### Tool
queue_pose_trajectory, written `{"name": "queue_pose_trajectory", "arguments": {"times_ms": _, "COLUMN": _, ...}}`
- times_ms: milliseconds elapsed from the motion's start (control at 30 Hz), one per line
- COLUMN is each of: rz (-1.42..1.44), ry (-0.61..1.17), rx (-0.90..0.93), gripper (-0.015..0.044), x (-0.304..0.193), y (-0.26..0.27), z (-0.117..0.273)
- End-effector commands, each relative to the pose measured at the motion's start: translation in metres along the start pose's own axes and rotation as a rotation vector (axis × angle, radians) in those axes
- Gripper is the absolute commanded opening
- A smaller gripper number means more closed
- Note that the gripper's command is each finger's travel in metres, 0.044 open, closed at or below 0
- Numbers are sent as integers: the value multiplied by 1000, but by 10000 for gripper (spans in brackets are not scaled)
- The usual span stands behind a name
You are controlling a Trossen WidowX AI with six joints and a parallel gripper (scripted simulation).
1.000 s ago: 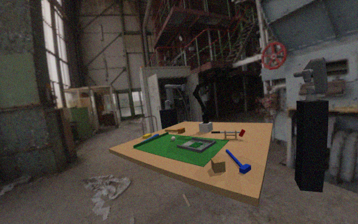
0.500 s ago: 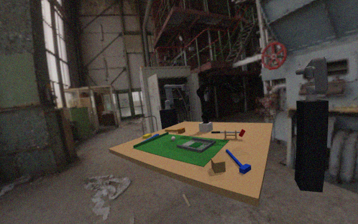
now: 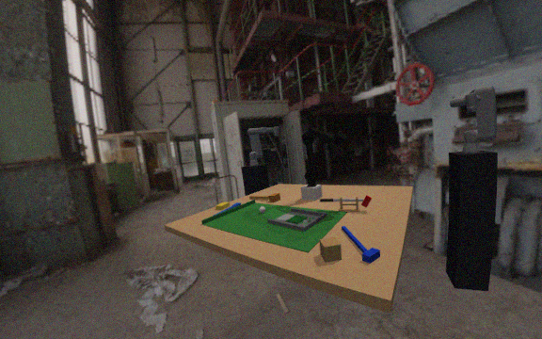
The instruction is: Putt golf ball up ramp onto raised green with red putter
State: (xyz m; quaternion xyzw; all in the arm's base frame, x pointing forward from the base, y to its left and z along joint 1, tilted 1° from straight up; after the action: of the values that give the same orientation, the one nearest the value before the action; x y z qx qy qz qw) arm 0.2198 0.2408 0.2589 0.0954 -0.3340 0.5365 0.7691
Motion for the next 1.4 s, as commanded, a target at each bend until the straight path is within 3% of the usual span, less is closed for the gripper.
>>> {"name": "queue_pose_trajectory", "arguments": {"times_ms": 0, "rz": 114, "ry": 172, "rx": 87, "gripper": 440, "x": -50, "y": -28, "z": -26}}
{"name": "queue_pose_trajectory", "arguments": {"times_ms": 333, "rz": 233, "ry": 343, "rx": 354, "gripper": 440, "x": -148, "y": -72, "z": -48}}
{"name": "queue_pose_trajectory", "arguments": {"times_ms": 1367, "rz": 234, "ry": 344, "rx": 360, "gripper": 440, "x": -174, "y": -62, "z": -87}}
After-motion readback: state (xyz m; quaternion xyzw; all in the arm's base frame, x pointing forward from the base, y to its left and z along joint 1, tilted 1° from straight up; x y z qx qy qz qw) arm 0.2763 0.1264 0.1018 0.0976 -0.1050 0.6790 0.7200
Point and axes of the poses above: the point midway between the two fingers, 35 mm back from their tips, its own z axis back along the fingers, its own y axis across the jaws, x = y × z, the point moved 10 cm from there along z, back along the fingers, and after that the axes turned 5 degrees about -z, right-handed, at the moved point
